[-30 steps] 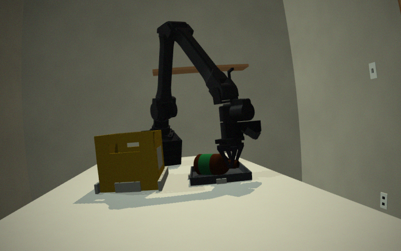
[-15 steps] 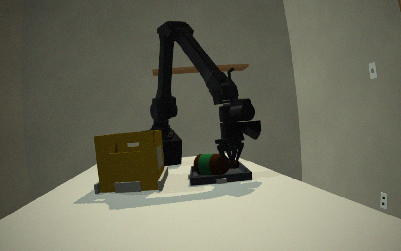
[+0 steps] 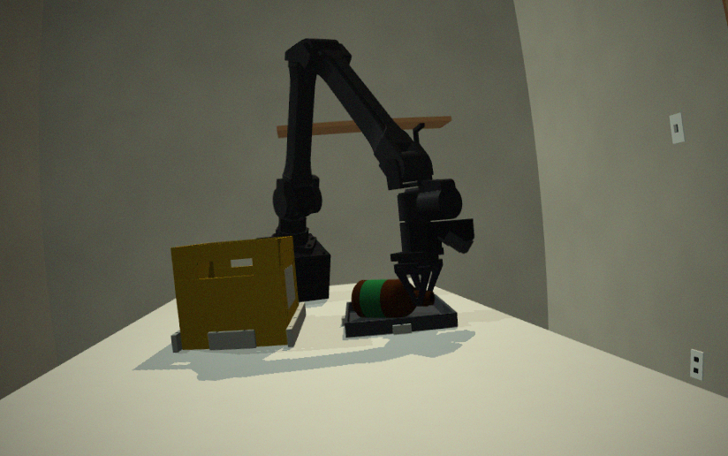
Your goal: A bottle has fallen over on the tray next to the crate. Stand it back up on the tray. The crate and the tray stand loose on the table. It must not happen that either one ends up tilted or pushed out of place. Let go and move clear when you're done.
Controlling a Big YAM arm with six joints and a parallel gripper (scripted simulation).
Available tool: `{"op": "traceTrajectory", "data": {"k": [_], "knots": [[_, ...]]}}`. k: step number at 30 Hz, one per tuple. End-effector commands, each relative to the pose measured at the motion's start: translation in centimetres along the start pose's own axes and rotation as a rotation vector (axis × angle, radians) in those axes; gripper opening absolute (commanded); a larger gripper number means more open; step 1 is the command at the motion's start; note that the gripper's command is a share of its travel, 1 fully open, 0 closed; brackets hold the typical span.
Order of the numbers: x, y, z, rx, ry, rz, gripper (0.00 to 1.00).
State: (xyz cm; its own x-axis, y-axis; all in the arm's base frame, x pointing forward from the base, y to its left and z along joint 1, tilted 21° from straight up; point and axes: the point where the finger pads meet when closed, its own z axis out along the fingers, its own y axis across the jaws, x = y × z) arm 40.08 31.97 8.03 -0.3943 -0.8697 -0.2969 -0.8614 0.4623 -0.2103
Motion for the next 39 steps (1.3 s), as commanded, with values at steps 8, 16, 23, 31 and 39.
{"op": "traceTrajectory", "data": {"k": [8,16,23,31,39], "knots": [[-0.6,-1.4,-1.8,0.021,-0.023,0.011,0.0],[-0.9,-1.6,-2.3,0.024,-0.028,0.013,0.0],[-1.2,-1.7,-2.8,0.027,-0.034,0.016,0.0],[-1.8,-1.8,-3.9,0.031,-0.046,0.017,0.0],[-1.9,-1.6,-4.7,0.03,-0.048,0.017,0.0]]}}
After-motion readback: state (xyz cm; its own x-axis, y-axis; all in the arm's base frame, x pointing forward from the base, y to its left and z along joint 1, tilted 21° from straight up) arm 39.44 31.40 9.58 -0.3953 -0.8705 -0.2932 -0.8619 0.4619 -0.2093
